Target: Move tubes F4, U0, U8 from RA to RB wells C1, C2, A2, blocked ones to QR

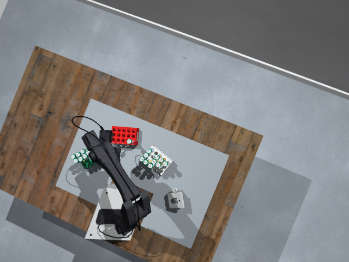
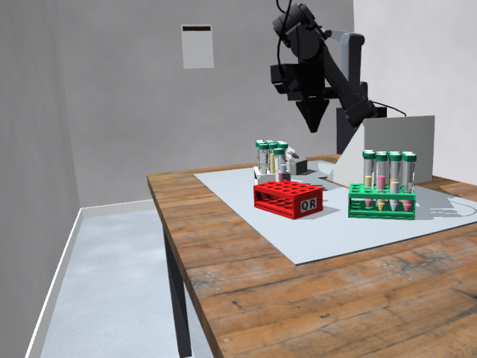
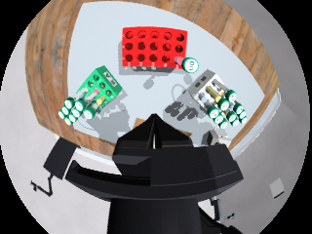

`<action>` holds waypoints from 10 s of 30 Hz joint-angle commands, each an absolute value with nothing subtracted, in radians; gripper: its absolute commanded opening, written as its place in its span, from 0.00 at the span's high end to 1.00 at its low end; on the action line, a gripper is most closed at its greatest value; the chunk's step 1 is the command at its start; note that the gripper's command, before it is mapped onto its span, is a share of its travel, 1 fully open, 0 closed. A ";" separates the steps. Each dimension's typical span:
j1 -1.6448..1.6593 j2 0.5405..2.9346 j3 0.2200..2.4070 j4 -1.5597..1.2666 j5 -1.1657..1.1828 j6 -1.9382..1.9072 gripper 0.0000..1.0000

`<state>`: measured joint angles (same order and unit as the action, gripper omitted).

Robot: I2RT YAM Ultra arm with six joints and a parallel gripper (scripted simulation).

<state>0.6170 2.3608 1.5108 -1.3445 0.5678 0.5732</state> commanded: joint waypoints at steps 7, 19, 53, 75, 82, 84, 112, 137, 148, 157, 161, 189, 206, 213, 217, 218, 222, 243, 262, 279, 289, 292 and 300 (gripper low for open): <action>0.643 2.330 1.528 -1.319 0.570 0.708 1.00; 0.641 2.327 1.524 -1.315 0.567 1.031 1.00; 0.643 2.330 1.525 -1.327 0.571 1.951 1.00; 0.645 2.333 1.527 -1.330 0.574 1.957 1.00; 0.645 2.333 1.527 -1.330 0.574 1.957 1.00; 0.645 2.333 1.527 -1.330 0.574 1.957 1.00; 0.546 2.202 1.450 -1.368 0.632 1.844 1.00; 0.546 2.202 1.450 -1.368 0.632 1.846 1.00; 0.514 2.183 1.431 -1.373 0.638 1.832 1.00; 0.452 2.088 1.394 -1.391 0.669 1.767 1.00; 0.453 2.061 1.388 -1.398 0.678 1.745 1.00; 0.453 2.065 1.390 -1.397 0.679 1.745 1.00; 0.390 1.981 1.352 -1.413 0.698 1.696 1.00; 0.349 1.915 1.335 -1.431 0.716 1.648 1.00; 0.364 1.906 1.334 -1.433 0.718 1.641 1.00; 0.364 1.906 1.333 -1.433 0.718 1.640 1.00; 0.364 1.905 1.333 -1.432 0.718 1.640 1.00; 0.364 1.905 1.333 -1.432 0.718 1.642 1.00; 0.303 1.824 1.301 -1.452 0.734 1.593 1.00; 0.278 1.751 1.292 -1.475 0.751 1.534 1.00; 0.278 1.750 1.292 -1.475 0.751 1.536 1.00; 0.278 1.750 1.292 -1.475 0.751 1.536 1.00; 0.278 1.750 1.292 -1.475 0.751 1.536 1.00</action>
<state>0.2558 1.7649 1.3018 -1.4525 0.7288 1.5436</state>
